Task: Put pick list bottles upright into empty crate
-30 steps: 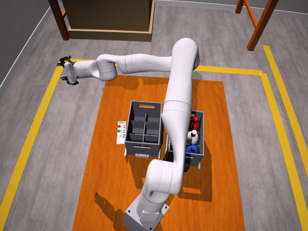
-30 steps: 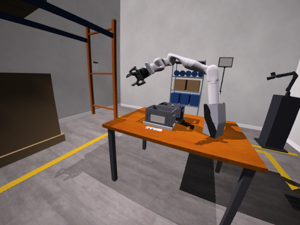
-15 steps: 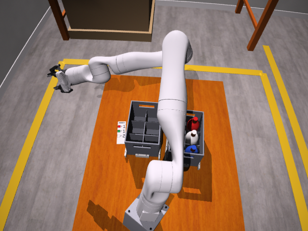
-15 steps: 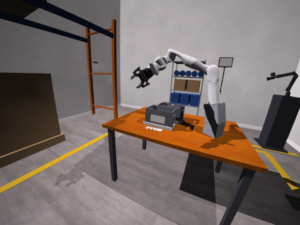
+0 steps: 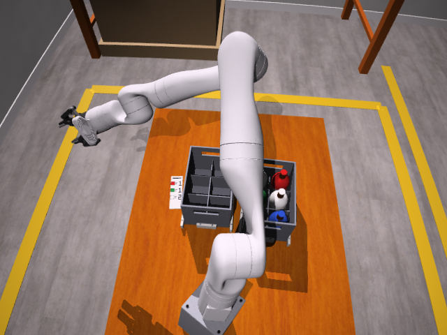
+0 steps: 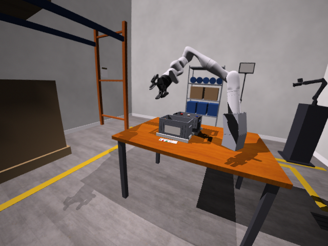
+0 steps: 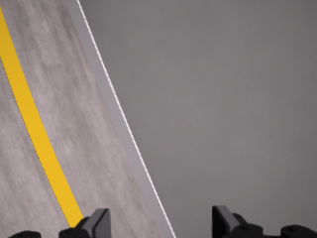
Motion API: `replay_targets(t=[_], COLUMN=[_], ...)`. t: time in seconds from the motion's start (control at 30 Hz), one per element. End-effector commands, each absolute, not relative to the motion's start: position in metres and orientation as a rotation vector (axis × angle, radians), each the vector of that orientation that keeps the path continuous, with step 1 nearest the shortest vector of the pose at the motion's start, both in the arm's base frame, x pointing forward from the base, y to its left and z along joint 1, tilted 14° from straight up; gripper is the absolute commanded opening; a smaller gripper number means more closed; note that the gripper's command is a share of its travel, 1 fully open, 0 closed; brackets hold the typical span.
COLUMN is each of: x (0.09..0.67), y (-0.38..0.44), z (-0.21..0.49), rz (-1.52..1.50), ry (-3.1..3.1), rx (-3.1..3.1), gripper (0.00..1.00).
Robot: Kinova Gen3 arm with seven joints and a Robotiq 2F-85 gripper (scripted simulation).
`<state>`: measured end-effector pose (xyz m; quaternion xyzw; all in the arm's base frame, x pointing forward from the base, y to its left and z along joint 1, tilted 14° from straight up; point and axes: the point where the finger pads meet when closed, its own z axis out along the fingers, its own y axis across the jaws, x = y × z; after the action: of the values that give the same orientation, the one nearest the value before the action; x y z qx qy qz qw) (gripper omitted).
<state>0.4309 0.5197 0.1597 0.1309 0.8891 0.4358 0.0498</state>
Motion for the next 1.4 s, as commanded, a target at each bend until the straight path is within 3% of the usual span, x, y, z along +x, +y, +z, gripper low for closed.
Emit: replay_targets(t=[0.0,0.5,1.37], x=[0.411,0.365,0.293], y=[0.522,0.520,0.475], z=[0.151,0.126,0.086], rz=[1.236,1.115,0.640], ry=[2.795,2.874,3.001], rx=[0.249,0.072,-0.454], gripper=[0.67,0.67,0.67])
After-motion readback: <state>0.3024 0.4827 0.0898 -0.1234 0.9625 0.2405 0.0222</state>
